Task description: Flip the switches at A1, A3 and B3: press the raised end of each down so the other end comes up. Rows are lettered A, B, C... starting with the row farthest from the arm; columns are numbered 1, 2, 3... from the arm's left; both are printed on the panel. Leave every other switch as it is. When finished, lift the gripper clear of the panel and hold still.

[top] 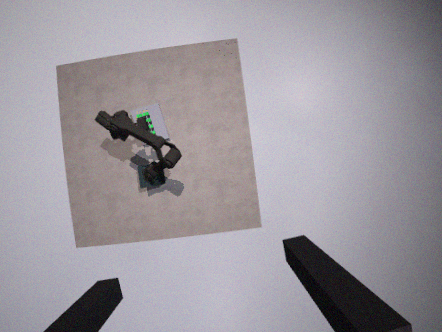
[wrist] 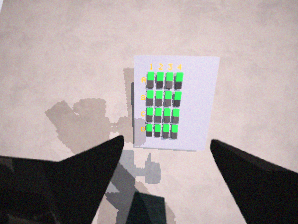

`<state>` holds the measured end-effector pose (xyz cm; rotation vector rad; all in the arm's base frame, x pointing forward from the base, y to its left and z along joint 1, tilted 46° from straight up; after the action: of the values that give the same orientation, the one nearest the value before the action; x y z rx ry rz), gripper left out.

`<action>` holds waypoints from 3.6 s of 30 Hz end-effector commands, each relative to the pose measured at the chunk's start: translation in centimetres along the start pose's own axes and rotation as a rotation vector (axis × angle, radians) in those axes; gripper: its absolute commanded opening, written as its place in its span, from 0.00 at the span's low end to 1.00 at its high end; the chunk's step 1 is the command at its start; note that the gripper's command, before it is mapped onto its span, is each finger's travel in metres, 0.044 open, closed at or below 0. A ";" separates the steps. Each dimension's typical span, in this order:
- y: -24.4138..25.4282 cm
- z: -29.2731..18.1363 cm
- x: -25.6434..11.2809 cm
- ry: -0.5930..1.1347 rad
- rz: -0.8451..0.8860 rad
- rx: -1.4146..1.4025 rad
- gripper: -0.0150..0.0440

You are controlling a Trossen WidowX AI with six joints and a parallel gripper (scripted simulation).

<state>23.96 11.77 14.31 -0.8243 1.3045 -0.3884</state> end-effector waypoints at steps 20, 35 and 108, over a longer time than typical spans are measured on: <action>1.8 4.5 13.8 -0.012 -0.008 0.023 0.25; 1.8 4.5 15.3 -0.012 -0.009 0.023 0.25; 1.8 4.5 16.8 -0.012 -0.009 0.023 0.25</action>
<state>32.12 2.99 1.64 -0.8078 1.2824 -0.4066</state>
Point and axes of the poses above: the point midway between the two fingers, 35 mm back from their tips, its own x axis out along the fingers, its own y axis across the jaws, z = x × y, the point moved 8 cm from there along -x, back along the fingers, and after that the axes turned 8 degrees about -x, right-handed, at the moved point
